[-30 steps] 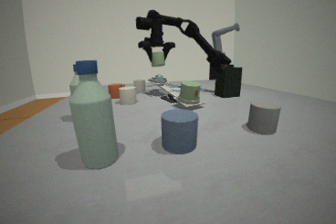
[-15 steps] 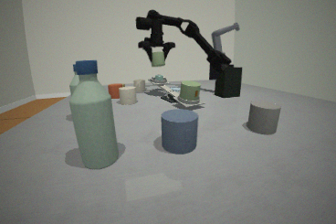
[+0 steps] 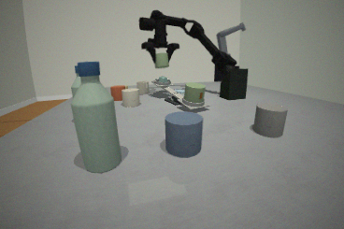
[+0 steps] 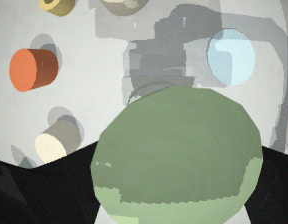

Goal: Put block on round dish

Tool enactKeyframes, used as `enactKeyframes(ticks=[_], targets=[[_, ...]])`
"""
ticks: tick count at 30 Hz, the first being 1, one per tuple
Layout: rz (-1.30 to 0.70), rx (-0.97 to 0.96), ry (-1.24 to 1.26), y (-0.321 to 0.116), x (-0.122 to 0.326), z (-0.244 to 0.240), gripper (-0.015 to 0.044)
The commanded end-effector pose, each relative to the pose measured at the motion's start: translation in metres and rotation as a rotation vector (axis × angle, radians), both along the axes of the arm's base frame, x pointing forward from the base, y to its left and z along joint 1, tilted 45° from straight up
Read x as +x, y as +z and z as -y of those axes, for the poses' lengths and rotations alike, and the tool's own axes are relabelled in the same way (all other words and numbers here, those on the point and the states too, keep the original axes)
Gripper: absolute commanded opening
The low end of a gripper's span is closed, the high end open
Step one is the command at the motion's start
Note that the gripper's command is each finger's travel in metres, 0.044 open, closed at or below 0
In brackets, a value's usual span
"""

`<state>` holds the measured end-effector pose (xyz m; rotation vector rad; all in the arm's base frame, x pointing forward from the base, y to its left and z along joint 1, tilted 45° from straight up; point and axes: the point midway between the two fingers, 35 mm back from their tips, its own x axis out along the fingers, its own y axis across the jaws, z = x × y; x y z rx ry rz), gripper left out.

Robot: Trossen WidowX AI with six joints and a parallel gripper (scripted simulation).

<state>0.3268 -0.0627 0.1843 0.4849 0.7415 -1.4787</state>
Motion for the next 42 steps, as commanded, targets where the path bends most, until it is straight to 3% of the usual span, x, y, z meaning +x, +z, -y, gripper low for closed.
enactKeyframes(ticks=[1,17,42], targets=[[0.0,0.0,0.002,0.0,0.0,0.0,0.0],[-0.001,0.005,0.0,0.001,-0.003,0.004,0.0],[0.019,0.077,-0.007,0.032,-0.14,0.118,0.0]])
